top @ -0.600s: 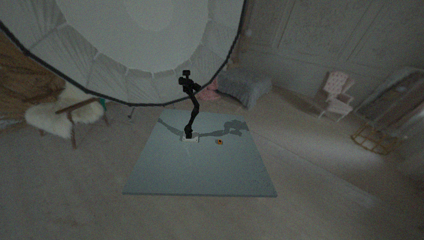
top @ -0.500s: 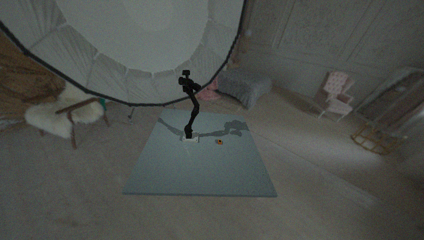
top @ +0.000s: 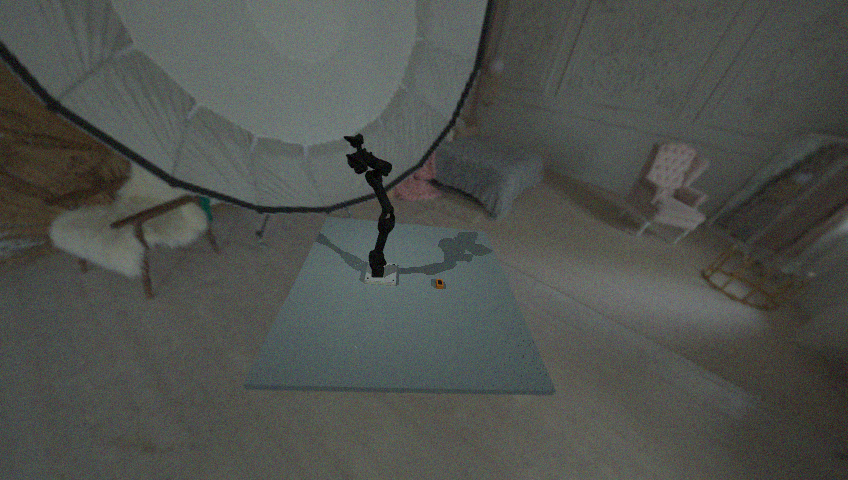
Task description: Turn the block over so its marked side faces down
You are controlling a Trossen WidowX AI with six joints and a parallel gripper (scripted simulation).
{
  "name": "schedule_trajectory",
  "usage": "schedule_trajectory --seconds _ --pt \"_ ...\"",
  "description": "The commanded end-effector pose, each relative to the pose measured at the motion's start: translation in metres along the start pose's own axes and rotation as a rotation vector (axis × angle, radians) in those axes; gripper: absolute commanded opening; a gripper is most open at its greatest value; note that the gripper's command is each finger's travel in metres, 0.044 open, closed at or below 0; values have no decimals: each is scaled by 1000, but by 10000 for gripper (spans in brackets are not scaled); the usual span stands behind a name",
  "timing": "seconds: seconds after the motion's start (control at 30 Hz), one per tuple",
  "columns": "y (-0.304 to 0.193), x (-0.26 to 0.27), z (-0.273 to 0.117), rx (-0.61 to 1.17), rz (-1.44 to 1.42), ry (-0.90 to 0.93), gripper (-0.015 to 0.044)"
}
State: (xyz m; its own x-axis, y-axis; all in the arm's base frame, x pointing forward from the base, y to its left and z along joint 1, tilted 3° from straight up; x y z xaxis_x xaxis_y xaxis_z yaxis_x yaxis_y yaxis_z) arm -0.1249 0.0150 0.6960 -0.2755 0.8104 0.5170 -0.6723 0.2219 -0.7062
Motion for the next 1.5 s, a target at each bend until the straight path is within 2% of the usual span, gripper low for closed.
schedule_trajectory --seconds 0.0,0.23,0.43,0.67,1.03,1.47 --pt "12 23 -9 -31 91 106 440" --pt "40 77 -46 -73 304 392 440" --pt "55 115 -92 -36 504 654 440" --pt "67 156 -170 86 704 993 440" --pt "60 171 -318 487 907 1499 440" --pt "14 119 -454 1025 838 1843 440"
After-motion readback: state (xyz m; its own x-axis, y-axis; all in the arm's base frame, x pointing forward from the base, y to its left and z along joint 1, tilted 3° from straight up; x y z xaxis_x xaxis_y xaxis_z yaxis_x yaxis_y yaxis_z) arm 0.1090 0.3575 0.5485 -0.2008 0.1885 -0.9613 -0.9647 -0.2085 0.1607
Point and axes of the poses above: the point midway between the two fingers, 35 mm back from their tips, its own z axis out along the fingers, its own x axis across the jaws, y = z × x, the point moved 5 cm from there along -z, back along the fingers, and after that the axes turned 9 degrees about z, right-handed, at the moved point
